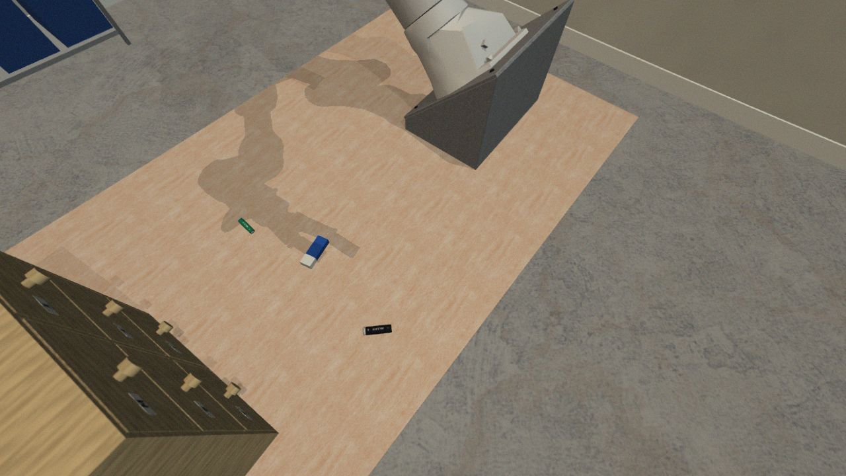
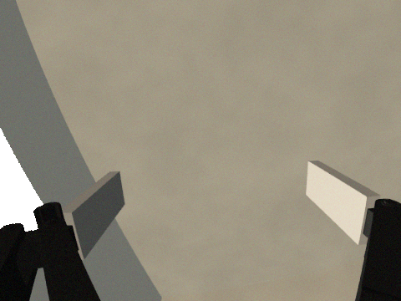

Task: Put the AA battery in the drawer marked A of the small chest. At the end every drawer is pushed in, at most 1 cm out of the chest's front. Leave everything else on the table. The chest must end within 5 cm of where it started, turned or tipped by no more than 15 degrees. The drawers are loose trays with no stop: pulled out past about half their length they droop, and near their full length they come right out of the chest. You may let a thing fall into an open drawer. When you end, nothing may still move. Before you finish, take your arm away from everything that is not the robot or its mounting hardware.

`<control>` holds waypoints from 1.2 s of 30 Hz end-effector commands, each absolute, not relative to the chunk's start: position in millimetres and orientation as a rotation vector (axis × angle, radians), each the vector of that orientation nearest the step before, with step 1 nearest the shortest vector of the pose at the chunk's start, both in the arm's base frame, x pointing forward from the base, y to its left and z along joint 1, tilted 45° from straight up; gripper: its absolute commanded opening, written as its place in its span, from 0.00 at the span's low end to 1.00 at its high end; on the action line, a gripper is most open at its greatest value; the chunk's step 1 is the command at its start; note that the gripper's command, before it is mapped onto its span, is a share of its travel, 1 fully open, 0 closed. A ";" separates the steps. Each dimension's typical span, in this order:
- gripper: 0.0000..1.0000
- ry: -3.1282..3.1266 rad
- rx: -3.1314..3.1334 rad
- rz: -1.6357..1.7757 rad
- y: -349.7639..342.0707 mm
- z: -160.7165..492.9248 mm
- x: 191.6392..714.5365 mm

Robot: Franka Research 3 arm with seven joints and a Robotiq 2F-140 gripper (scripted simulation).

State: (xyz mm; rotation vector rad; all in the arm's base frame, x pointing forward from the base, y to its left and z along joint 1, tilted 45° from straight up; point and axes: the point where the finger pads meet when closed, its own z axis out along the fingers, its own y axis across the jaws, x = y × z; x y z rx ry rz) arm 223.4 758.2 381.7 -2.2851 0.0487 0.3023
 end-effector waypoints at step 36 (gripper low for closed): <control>1.00 -1.471 -2.613 0.078 532.6 238.9 306.2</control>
